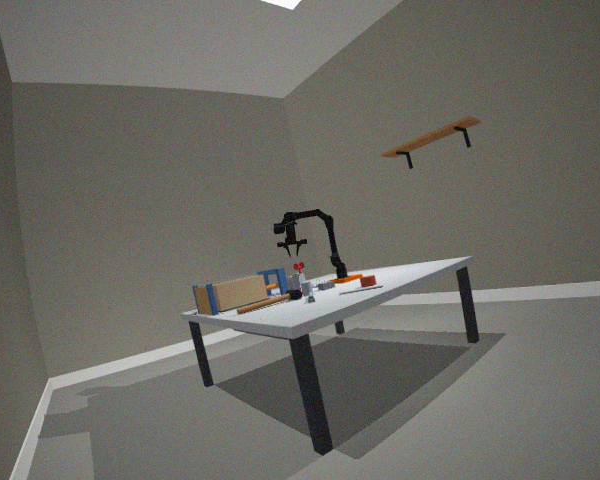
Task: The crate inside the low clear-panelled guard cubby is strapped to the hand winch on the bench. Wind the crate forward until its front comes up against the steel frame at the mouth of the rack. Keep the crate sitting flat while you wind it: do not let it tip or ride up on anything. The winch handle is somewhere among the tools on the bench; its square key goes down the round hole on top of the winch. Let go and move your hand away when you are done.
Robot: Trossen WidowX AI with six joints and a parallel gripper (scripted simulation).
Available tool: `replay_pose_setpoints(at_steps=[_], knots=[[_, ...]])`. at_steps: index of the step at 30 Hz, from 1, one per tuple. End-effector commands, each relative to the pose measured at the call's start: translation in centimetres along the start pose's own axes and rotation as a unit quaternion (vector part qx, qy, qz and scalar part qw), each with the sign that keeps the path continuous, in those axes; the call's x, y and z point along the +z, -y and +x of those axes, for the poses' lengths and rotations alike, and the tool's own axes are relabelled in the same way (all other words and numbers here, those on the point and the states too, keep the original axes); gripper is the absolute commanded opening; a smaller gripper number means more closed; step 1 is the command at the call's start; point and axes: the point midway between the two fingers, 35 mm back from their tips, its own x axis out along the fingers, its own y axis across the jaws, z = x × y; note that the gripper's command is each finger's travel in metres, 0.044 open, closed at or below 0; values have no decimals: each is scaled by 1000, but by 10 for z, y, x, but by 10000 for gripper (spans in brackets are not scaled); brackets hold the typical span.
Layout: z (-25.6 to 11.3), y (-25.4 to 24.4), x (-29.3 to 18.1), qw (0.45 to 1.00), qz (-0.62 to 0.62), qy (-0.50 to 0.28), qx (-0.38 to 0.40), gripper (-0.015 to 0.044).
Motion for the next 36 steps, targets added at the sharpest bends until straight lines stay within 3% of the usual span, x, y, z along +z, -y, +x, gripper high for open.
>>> replay_pose_setpoints(at_steps=[1, 7, 36], knots=[[6, 9, -18, 981, 191, 6, -18, 289], [10, 17, -33, 929, 368, 16, -29, 440], [35, 16, -33, 929, 368, 16, -31, 440]])
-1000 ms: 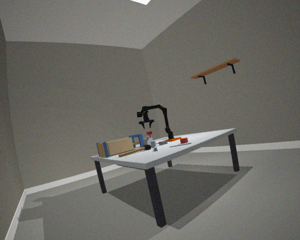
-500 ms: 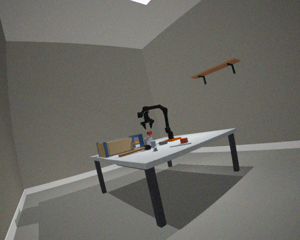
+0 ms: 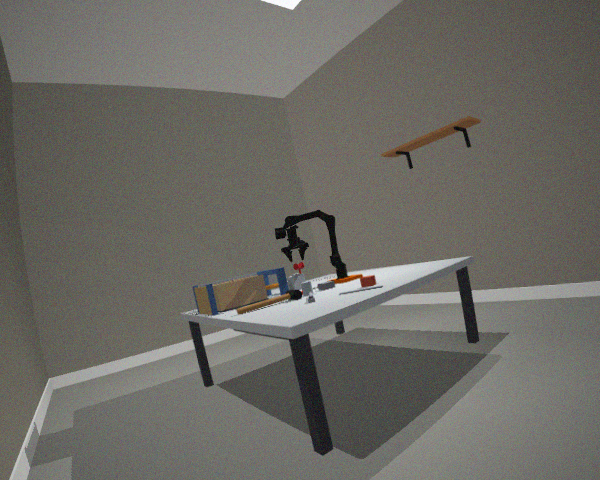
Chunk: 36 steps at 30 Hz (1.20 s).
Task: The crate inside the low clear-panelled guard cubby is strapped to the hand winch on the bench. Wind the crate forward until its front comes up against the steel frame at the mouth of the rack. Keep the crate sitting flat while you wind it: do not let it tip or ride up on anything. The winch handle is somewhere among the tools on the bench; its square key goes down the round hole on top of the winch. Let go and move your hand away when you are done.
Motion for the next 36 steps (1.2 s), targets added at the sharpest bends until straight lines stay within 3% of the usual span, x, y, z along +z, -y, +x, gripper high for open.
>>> replay_pose_setpoints(at_steps=[1, 36], knots=[[7, 0, 1, 1000, 3, 3, 0, 440], [64, 2, 3, 1000, 3, 7, -5, 440]])
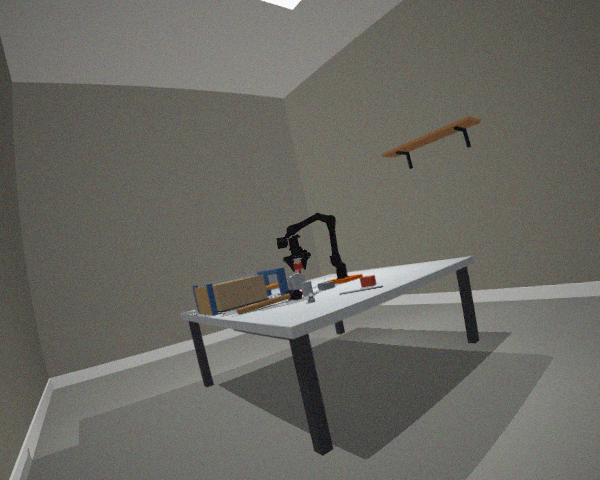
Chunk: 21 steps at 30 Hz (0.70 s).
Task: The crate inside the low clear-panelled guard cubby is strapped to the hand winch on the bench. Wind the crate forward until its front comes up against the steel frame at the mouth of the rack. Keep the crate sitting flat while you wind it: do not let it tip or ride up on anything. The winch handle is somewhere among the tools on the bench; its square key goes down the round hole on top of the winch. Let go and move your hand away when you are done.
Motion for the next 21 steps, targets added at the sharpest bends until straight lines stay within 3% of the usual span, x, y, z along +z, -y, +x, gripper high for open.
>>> replay_pose_setpoints(at_steps=[1, 2, 18, 21], knots=[[6, 1, 2, 1000, 0, 3, 0, 440], [6, 1, 2, 1000, 0, 3, 0, 440], [3, 0, 0, 1000, 0, 1, -1, 20], [3, 0, 0, 1000, 0, 1, -1, 0]])
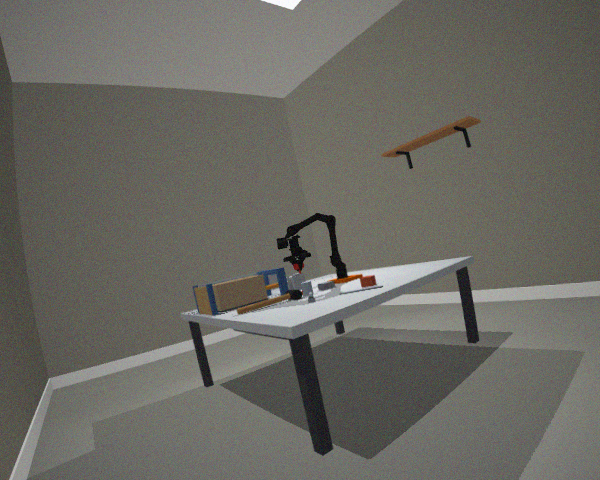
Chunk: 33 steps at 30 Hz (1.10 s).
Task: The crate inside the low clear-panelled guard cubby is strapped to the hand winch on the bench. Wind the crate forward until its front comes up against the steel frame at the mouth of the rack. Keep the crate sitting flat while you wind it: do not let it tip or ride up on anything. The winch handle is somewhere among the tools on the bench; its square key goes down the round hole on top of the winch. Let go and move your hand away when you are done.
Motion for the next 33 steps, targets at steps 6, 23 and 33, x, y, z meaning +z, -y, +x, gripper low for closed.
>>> replay_pose_setpoints(at_steps=[6, 23, 33], knots=[[2, 0, 1, 1000, 0, 1, 0, 0], [4, 3, 7, 1000, 0, 3, 1, 0], [4, 6, 18, 1000, 0, 3, 0, 0]])
